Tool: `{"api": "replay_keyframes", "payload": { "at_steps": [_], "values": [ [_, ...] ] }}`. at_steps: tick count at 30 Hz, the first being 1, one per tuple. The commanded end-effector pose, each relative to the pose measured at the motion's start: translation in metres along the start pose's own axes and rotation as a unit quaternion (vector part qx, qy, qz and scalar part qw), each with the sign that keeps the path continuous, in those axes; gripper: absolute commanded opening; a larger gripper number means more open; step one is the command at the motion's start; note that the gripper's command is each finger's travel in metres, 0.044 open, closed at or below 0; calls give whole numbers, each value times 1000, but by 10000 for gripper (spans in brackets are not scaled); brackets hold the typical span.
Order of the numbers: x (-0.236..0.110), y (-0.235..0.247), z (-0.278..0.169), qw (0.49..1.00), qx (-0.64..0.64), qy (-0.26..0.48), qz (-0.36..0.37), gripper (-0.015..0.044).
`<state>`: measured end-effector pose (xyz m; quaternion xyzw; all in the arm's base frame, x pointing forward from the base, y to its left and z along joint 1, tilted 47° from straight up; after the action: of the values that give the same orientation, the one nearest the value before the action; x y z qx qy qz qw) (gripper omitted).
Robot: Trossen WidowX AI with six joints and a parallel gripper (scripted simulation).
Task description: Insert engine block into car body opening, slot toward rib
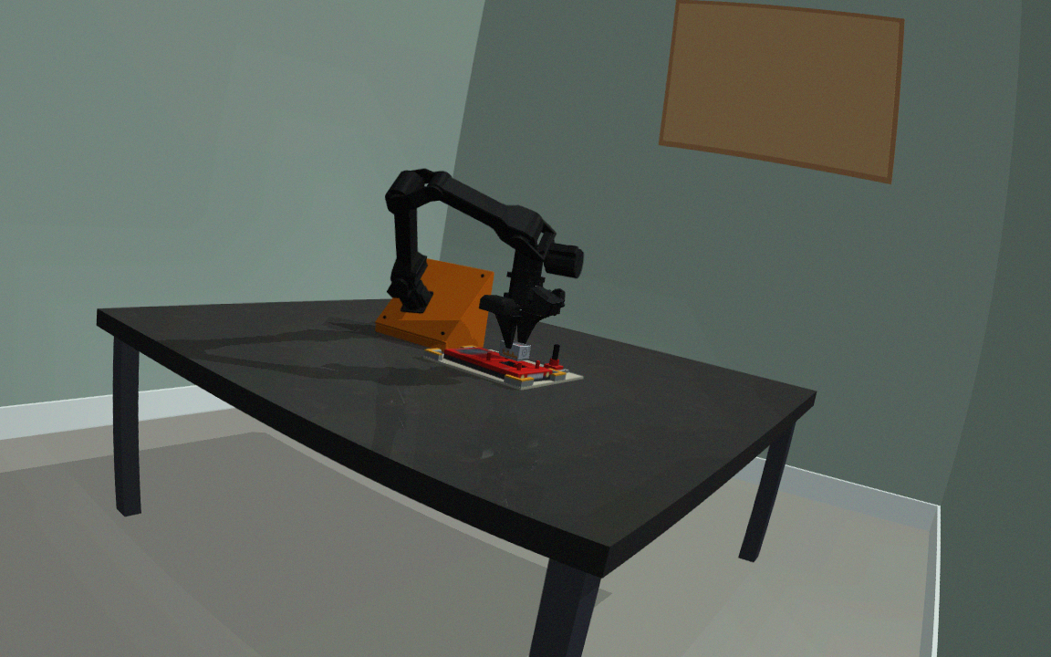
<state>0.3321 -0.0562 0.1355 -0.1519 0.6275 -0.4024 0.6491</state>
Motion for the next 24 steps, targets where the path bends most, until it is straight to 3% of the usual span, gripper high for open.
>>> {"api": "replay_keyframes", "payload": {
  "at_steps": [1,24],
  "values": [
    [1,0,0,1000,-11,-1,-1,159],
    [9,0,0,1000,3,-2,-1,159]
  ]
}}
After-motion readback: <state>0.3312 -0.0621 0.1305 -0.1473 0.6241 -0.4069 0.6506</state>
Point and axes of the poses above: the point midway between the two fingers, 35 mm back from their tips, its own x axis out along the fingers, its own y axis across the jaws, z = x × y, the point moved 8 cm from there along -x, back along the fingers, and after that the axes turned 4 degrees about x, right-handed, at the moved point
